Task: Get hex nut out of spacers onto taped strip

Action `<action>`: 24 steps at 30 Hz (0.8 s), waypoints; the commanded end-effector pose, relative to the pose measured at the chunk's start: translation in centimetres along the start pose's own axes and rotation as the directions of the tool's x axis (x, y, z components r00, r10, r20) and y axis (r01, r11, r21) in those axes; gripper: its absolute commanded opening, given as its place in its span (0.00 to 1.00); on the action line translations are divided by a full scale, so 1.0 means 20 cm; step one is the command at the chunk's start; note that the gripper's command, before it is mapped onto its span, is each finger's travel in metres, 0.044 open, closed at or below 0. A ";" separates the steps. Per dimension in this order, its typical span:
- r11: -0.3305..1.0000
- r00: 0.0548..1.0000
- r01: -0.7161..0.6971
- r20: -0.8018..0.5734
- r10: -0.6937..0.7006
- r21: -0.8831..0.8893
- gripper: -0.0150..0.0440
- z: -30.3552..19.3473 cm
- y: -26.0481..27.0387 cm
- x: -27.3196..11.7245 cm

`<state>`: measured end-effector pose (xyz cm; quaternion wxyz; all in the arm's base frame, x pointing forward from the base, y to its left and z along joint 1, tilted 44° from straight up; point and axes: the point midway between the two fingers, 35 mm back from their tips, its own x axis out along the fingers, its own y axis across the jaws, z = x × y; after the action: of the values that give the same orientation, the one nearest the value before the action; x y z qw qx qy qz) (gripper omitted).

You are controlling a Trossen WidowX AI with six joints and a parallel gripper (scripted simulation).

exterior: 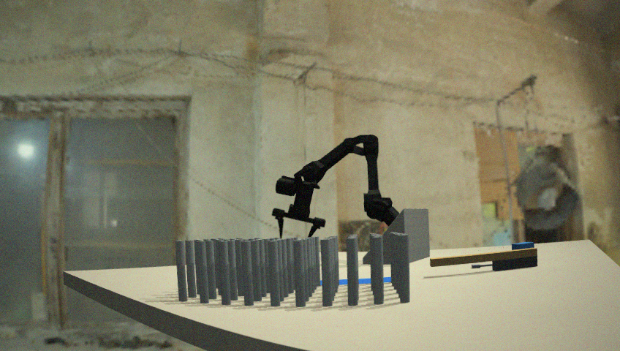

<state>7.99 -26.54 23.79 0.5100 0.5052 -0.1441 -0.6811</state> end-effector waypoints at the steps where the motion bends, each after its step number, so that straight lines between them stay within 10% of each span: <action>1: 1.000 1.000 0.012 0.011 -0.012 0.028 1.00 0.02 -0.02 -0.01; 24: 0.987 0.988 -0.155 0.010 0.155 0.029 1.00 -0.35 -0.01 -0.01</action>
<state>12.87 -24.84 21.30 0.5457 0.4983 -0.1796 -0.6493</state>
